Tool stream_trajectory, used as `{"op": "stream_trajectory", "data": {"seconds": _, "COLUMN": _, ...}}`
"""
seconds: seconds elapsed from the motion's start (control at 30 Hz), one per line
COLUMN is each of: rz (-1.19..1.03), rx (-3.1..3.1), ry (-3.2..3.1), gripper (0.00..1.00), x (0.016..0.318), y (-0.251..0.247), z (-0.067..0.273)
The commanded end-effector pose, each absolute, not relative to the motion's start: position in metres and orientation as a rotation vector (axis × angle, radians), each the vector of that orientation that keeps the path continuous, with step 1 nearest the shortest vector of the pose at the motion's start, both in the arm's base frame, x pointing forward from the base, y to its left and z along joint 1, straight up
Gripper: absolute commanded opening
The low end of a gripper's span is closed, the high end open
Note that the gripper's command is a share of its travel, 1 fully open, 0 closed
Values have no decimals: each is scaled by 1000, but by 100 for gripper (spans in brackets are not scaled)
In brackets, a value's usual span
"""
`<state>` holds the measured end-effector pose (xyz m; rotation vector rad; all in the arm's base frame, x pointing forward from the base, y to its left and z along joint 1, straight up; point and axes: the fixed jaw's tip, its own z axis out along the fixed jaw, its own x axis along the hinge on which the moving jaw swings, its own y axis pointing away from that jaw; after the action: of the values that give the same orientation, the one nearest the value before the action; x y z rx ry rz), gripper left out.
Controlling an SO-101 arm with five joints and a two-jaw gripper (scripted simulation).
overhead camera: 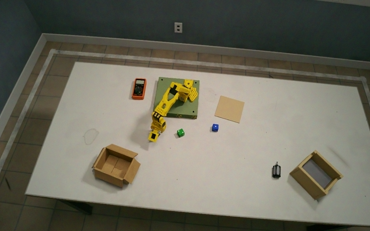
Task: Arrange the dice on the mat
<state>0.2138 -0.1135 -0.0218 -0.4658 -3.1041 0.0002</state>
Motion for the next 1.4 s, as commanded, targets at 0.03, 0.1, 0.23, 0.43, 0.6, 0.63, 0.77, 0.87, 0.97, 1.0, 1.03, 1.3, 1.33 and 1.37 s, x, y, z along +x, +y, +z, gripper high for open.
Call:
{"op": "stream_trajectory", "data": {"seconds": 0.03, "rz": -15, "rx": -469, "ry": -3083, "gripper": 26, "x": 209, "y": -116, "z": -27}}
{"op": "stream_trajectory", "data": {"seconds": 0.1, "rz": -15, "rx": -469, "ry": -3083, "gripper": 24, "x": 208, "y": -117, "z": -27}}
{"op": "stream_trajectory", "data": {"seconds": 0.23, "rz": -15, "rx": -469, "ry": -3083, "gripper": 21, "x": 208, "y": -118, "z": -27}}
{"op": "stream_trajectory", "data": {"seconds": 0.43, "rz": -16, "rx": -469, "ry": -3083, "gripper": 19, "x": 207, "y": -120, "z": -27}}
{"op": "stream_trajectory", "data": {"seconds": 0.6, "rz": -16, "rx": -469, "ry": -3083, "gripper": 17, "x": 207, "y": -121, "z": -27}}
{"op": "stream_trajectory", "data": {"seconds": 0.63, "rz": -16, "rx": -469, "ry": -3083, "gripper": 16, "x": 207, "y": -121, "z": -27}}
{"op": "stream_trajectory", "data": {"seconds": 0.77, "rz": -16, "rx": -469, "ry": -3083, "gripper": 16, "x": 207, "y": -121, "z": -27}}
{"op": "stream_trajectory", "data": {"seconds": 0.87, "rz": -16, "rx": -469, "ry": -3083, "gripper": 16, "x": 207, "y": -121, "z": -27}}
{"op": "stream_trajectory", "data": {"seconds": 0.97, "rz": -16, "rx": -469, "ry": -3083, "gripper": 16, "x": 207, "y": -121, "z": -27}}
{"op": "stream_trajectory", "data": {"seconds": 1.0, "rz": -16, "rx": -469, "ry": -3083, "gripper": 16, "x": 207, "y": -121, "z": -27}}
{"op": "stream_trajectory", "data": {"seconds": 1.03, "rz": -16, "rx": -469, "ry": -3083, "gripper": 15, "x": 207, "y": -121, "z": -27}}
{"op": "stream_trajectory", "data": {"seconds": 1.3, "rz": -16, "rx": -469, "ry": -3083, "gripper": 2, "x": 207, "y": -121, "z": -27}}
{"op": "stream_trajectory", "data": {"seconds": 1.33, "rz": -16, "rx": -469, "ry": -3083, "gripper": 1, "x": 207, "y": -121, "z": -27}}
{"op": "stream_trajectory", "data": {"seconds": 1.37, "rz": -16, "rx": -469, "ry": -3083, "gripper": 0, "x": 207, "y": -121, "z": -27}}
